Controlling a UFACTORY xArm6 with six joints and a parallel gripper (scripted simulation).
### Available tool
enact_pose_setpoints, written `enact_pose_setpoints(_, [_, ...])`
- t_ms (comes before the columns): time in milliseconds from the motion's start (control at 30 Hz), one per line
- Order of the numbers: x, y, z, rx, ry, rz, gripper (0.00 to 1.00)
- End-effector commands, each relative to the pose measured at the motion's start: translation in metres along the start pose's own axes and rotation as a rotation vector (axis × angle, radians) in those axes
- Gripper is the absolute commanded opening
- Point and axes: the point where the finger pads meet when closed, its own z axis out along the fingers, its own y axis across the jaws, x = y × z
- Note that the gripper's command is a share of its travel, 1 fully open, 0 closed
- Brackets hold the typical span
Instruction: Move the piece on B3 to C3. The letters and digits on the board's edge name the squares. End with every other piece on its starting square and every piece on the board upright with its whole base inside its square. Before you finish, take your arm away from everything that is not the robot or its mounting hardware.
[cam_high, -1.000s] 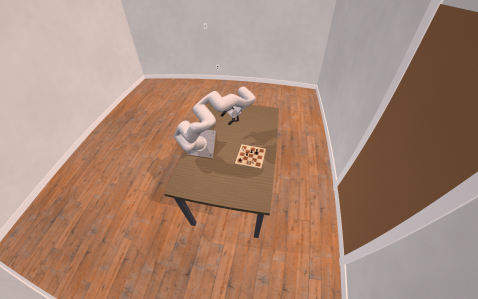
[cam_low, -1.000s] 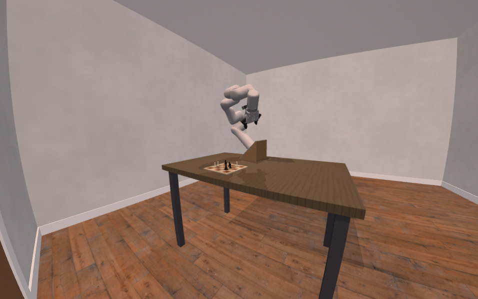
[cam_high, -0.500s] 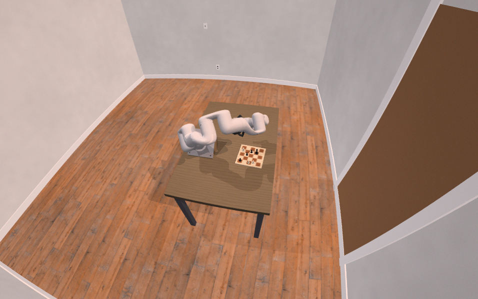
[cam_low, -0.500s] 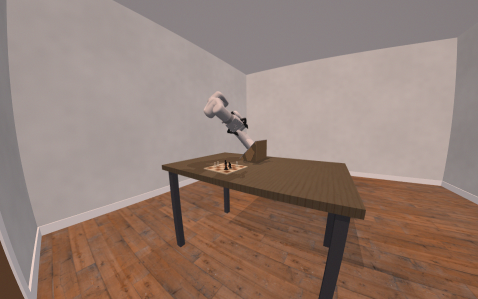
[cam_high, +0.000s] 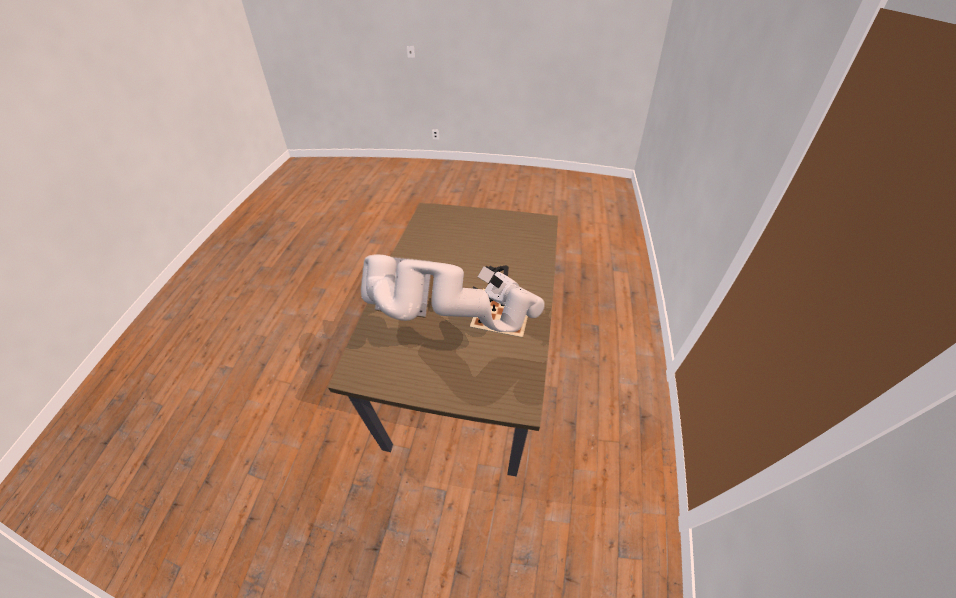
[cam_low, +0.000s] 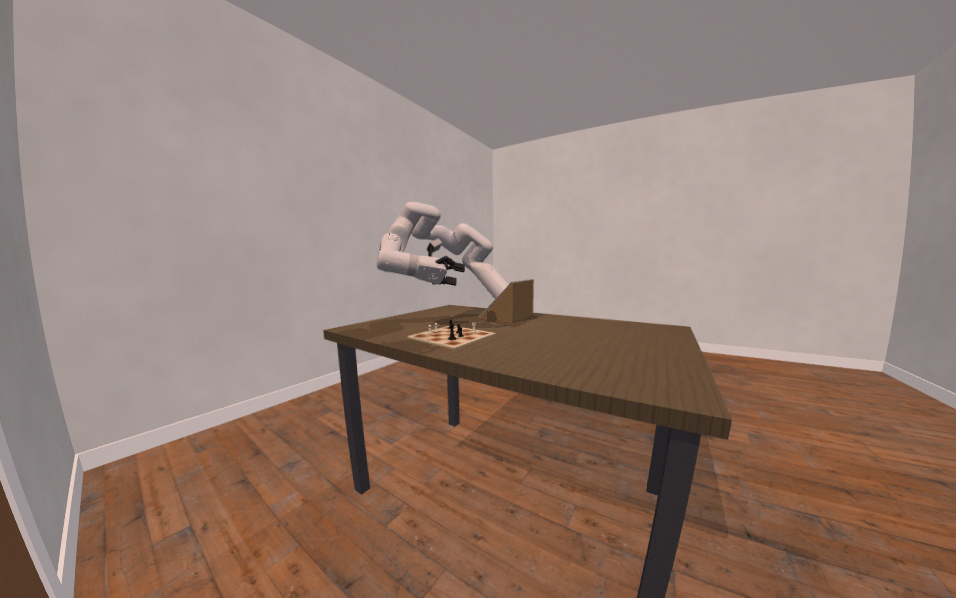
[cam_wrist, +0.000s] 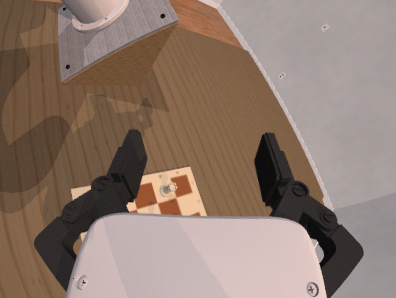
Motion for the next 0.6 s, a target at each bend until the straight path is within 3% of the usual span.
enact_pose_setpoints(0, [-0.025,-0.034,-0.043,-0.238,-0.05,0.136,1.0])
enact_pose_setpoints(67, [-0.025,-0.034,-0.043,-0.31,-0.064,0.178,1.0])
enact_pose_setpoints(167, [-0.04,-0.066,-0.07,-0.421,-0.08,0.259,1.0])
enact_pose_setpoints(233, [-0.04,-0.066,-0.07,-0.495,-0.094,0.306,1.0])
enact_pose_setpoints(400, [-0.055,-0.115,-0.1,-0.675,-0.117,0.443,1.0])
enact_pose_setpoints(467, [-0.055,-0.115,-0.1,-0.675,-0.117,0.443,1.0])
enact_pose_setpoints(500, [-0.059,-0.129,-0.108,-0.782,-0.133,0.521,1.0])
enact_pose_setpoints(567, [-0.061,-0.142,-0.114,-0.841,-0.141,0.567,1.0])
